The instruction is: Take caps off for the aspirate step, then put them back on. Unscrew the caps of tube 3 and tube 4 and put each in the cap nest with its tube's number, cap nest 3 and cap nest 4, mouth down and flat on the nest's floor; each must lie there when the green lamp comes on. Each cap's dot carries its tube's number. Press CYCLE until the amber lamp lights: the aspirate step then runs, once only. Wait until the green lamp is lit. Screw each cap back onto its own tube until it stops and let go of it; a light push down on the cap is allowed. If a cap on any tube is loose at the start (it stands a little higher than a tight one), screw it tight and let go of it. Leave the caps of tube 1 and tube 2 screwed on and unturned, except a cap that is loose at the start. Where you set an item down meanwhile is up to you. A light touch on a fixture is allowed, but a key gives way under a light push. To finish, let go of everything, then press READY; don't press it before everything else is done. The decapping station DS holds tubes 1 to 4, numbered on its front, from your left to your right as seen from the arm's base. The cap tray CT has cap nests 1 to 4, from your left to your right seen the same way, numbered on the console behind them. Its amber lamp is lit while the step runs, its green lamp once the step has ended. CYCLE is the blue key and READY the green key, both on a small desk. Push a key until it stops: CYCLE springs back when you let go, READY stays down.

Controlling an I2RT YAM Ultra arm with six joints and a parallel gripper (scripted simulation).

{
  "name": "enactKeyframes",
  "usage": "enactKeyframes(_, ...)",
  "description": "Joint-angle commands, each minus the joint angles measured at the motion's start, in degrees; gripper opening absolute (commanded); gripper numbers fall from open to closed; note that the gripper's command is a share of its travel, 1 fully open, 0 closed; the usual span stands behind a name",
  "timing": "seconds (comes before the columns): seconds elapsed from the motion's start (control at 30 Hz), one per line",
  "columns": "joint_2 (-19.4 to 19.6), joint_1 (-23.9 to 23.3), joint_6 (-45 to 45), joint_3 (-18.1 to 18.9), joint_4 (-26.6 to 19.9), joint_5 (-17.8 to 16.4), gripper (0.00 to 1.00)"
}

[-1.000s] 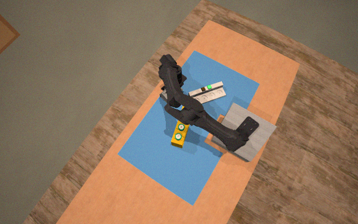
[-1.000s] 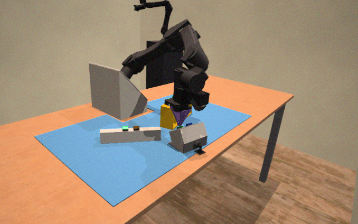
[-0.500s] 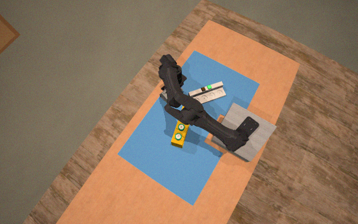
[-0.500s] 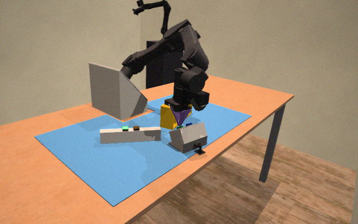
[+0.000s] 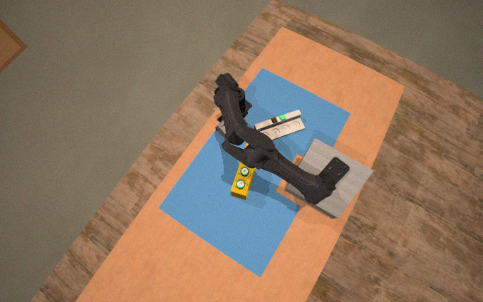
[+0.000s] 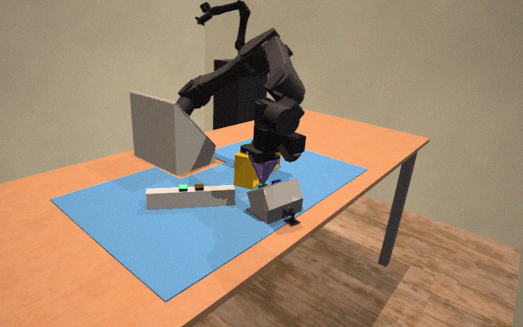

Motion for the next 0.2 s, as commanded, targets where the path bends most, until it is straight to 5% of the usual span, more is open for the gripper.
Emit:
enactKeyframes(0.0,-0.32,-0.48,0.13,0.14,0.40,-0.03,0.00)
enactKeyframes(0.17,-0.32,-0.48,0.13,0.14,0.40,-0.03,0.00)
